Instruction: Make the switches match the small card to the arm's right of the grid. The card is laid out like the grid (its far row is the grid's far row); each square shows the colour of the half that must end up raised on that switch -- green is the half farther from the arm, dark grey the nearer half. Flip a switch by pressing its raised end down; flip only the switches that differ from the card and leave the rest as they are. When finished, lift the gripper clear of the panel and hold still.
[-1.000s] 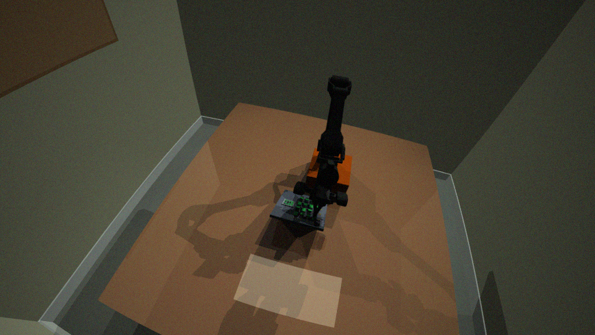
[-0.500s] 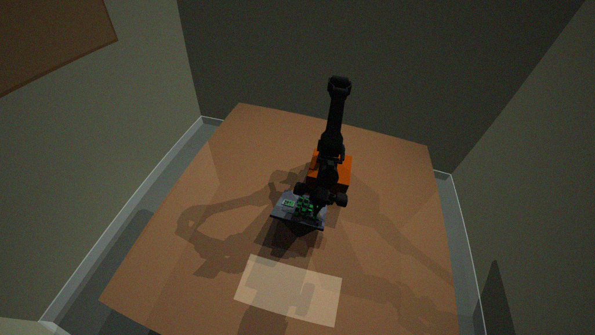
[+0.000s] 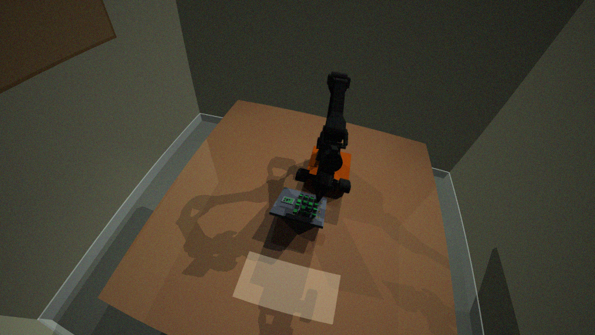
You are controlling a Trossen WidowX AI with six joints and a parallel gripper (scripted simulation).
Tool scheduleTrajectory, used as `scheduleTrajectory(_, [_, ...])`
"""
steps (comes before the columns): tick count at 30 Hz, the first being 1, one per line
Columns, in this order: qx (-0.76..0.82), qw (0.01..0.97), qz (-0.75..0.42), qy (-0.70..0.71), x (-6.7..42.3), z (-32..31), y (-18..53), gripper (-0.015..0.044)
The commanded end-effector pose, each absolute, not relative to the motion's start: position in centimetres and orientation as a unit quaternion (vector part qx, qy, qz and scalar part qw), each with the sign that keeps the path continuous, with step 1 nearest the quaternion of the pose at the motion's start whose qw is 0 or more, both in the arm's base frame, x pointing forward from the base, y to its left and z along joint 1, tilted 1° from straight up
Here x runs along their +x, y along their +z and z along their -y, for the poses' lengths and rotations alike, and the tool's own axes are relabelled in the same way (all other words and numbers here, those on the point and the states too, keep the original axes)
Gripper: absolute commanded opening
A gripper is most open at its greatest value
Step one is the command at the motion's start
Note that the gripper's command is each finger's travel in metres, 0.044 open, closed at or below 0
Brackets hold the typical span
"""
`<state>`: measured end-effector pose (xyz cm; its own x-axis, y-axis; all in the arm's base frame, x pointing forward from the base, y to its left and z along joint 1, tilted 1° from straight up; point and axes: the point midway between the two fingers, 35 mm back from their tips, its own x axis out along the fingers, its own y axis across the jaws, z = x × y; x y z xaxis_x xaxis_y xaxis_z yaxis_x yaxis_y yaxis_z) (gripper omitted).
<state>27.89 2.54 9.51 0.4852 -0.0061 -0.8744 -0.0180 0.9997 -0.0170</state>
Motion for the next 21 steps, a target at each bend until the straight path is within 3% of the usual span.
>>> scheduleTrajectory(1, [-0.010,0.864,-0.504,0.002,27.2,-2.6,11.3,0.0000])
scheduleTrajectory(10, [-0.012,0.863,-0.506,0.002,22.6,0.9,9.6,0.0000])
scheduleTrajectory(21, [-0.012,0.863,-0.506,0.002,22.4,1.0,9.5,0.0000])
